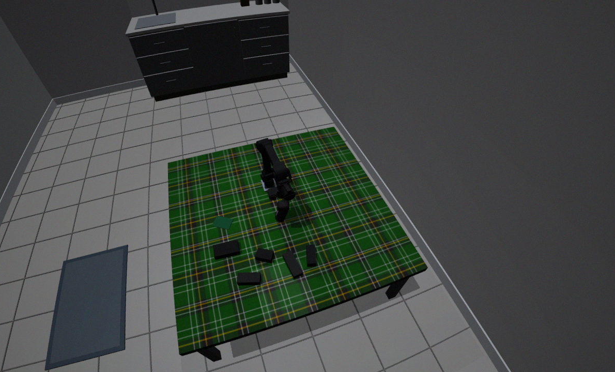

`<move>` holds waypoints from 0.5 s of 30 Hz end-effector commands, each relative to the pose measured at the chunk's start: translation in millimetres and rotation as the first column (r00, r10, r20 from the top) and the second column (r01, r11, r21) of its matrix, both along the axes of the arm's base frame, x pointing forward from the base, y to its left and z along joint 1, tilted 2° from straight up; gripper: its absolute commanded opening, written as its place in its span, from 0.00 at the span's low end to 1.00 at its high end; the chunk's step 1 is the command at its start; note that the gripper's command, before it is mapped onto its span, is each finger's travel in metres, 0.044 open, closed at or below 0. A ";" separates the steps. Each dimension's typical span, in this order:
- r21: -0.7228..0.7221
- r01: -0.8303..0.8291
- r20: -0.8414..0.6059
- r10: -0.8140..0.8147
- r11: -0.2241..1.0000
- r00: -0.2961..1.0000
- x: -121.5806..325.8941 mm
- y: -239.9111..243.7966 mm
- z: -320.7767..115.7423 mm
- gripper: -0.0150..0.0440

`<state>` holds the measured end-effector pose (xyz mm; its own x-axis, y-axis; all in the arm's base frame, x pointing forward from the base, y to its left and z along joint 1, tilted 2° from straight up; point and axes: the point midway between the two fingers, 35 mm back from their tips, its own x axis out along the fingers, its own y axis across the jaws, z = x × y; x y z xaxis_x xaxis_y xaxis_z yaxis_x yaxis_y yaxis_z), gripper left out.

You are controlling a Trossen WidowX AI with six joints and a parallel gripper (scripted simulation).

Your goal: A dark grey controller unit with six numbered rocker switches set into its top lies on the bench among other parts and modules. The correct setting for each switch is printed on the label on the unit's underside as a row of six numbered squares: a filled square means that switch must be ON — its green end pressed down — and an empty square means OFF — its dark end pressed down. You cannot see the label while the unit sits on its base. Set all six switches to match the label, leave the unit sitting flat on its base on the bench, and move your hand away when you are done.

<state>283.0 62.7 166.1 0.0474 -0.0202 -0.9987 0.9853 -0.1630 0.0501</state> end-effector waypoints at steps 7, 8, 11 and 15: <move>-0.010 -0.001 -0.009 0.001 1.000 1.000 -2.7 -11.6 -1.6 0.83; -0.010 -0.001 -0.009 0.001 1.000 1.000 -2.9 -12.4 -1.5 0.83; -0.010 -0.001 -0.009 0.001 1.000 1.000 -3.3 -14.8 -1.3 0.83; -0.010 -0.001 -0.009 0.001 1.000 1.000 -3.8 -18.1 -1.1 0.83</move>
